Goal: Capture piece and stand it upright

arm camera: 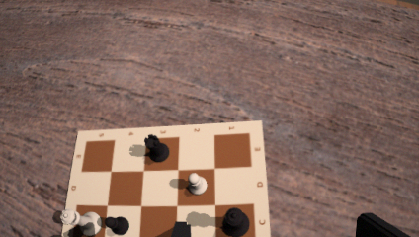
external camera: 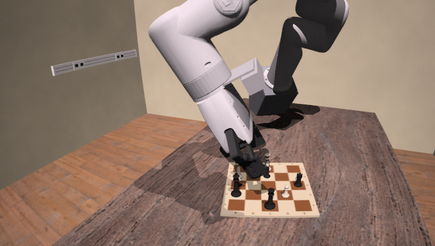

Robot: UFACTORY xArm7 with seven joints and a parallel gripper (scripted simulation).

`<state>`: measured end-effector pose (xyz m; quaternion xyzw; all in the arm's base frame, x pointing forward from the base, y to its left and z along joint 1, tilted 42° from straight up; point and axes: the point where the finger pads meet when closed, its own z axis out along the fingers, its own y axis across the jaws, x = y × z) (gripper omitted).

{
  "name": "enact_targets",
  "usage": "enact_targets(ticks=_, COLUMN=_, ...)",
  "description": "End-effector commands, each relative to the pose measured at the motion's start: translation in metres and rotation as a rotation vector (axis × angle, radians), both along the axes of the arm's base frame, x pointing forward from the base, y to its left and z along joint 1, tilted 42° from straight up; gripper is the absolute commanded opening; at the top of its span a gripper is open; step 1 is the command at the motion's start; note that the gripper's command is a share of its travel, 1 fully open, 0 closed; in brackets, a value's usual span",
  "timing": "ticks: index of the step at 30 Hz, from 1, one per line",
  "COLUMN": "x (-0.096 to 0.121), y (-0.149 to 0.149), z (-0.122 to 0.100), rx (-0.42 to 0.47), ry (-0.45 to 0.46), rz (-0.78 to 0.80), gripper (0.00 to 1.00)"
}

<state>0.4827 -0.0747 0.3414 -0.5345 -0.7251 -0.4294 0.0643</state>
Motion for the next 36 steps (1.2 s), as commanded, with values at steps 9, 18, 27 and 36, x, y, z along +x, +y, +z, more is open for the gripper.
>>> enact_targets(ticks=9, x=-0.057, y=0.073, z=-0.013, rx=-0.274, ry=-0.091, rz=-0.112, gripper=1.00)
enact_targets(ticks=18, x=-0.083, y=0.092, z=-0.025, rx=-0.379, ry=-0.154, rz=-0.128, gripper=1.00)
enact_targets(ticks=27, x=-0.107, y=0.104, z=-0.038, rx=-0.487, ry=-0.243, rz=-0.149, gripper=1.00)
enact_targets(ticks=36, x=-0.108, y=0.104, z=-0.039, rx=-0.491, ry=-0.247, rz=-0.150, gripper=1.00)
